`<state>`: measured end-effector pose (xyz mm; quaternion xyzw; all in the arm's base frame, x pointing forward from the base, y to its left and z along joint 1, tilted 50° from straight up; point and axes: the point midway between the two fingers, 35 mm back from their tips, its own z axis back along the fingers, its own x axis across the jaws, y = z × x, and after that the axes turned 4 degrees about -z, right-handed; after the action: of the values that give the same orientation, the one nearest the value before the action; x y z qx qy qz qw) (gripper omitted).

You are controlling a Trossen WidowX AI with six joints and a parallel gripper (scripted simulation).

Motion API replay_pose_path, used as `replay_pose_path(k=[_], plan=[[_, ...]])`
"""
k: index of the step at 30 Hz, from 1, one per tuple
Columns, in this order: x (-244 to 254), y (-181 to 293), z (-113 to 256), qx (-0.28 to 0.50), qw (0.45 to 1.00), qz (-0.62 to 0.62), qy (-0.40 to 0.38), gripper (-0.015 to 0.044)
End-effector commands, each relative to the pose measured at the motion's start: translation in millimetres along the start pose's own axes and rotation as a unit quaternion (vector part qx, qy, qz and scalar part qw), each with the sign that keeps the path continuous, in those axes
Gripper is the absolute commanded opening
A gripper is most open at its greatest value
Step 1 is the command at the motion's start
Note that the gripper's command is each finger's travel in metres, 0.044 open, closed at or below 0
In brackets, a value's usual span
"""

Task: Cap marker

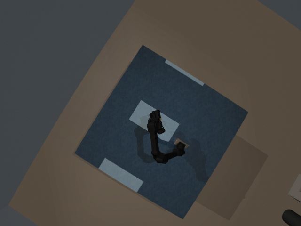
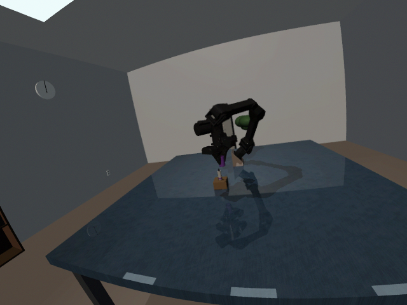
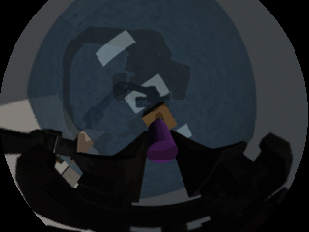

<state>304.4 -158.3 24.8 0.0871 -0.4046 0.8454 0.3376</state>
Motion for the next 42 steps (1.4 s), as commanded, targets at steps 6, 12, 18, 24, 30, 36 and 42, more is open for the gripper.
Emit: replay_pose_path(k=[6,12,18,24,30,36,42], plan=[[-13,17,5,-0.001,1.0,0.0,-0.003,0.0],[-13,17,0,-0.002,1.0,0.0,-0.003,0.0],[-13,17,-3,-0.002,1.0,0.0,-0.003,0.0],[-14,16,-13,-0.001,1.0,0.0,-0.003,0.0],[-14,16,-23,-0.002,1.0,0.0,-0.003,0.0],[-14,16,-32,-0.002,1.0,0.0,-0.003,0.0],[-13,16,-42,-0.002,1.0,0.0,-0.003,0.0]])
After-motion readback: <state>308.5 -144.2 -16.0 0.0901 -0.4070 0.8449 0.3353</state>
